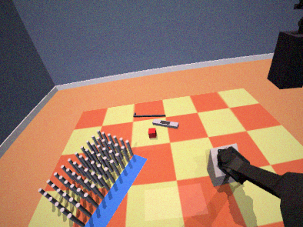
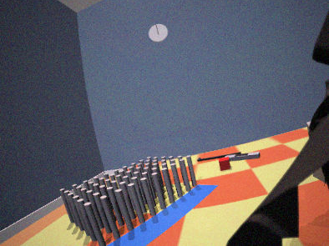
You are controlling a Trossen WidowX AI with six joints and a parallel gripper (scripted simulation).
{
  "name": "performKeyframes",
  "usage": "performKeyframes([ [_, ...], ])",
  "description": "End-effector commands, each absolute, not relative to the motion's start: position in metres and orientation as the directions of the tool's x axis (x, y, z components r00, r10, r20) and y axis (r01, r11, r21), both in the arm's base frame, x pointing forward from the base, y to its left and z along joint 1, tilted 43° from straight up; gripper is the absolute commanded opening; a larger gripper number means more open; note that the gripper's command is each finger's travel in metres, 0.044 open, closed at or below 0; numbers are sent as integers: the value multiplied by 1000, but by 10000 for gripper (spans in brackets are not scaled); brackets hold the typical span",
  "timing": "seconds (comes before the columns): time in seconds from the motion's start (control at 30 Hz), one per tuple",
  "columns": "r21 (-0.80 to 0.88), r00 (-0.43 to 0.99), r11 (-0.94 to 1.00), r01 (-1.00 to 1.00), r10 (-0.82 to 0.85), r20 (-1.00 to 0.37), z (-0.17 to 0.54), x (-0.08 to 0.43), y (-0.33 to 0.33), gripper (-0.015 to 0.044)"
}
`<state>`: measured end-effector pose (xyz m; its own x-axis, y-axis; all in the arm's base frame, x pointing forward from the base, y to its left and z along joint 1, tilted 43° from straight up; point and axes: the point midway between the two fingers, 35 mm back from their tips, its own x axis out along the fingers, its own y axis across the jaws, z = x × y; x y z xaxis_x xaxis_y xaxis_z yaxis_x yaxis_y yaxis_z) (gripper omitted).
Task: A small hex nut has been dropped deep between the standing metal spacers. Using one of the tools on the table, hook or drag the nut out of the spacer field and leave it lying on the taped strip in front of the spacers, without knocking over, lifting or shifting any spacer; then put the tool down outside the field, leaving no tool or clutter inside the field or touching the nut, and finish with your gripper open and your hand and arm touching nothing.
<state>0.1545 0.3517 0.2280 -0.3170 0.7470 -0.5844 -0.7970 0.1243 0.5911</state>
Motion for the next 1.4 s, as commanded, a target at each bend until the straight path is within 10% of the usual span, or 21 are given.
performKeyframes([
  [0.0, 601, -326, 134, -788, 737, -592, 216, 152, 357, 280],
  [1.0, 602, -327, 133, -787, 738, -591, 208, 149, 363, 153],
  [1.2, 598, -325, 131, -790, 738, -592, 231, 155, 344, 0],
  [1.37, 596, -324, 129, -792, 739, -590, 253, 157, 323, 0],
])
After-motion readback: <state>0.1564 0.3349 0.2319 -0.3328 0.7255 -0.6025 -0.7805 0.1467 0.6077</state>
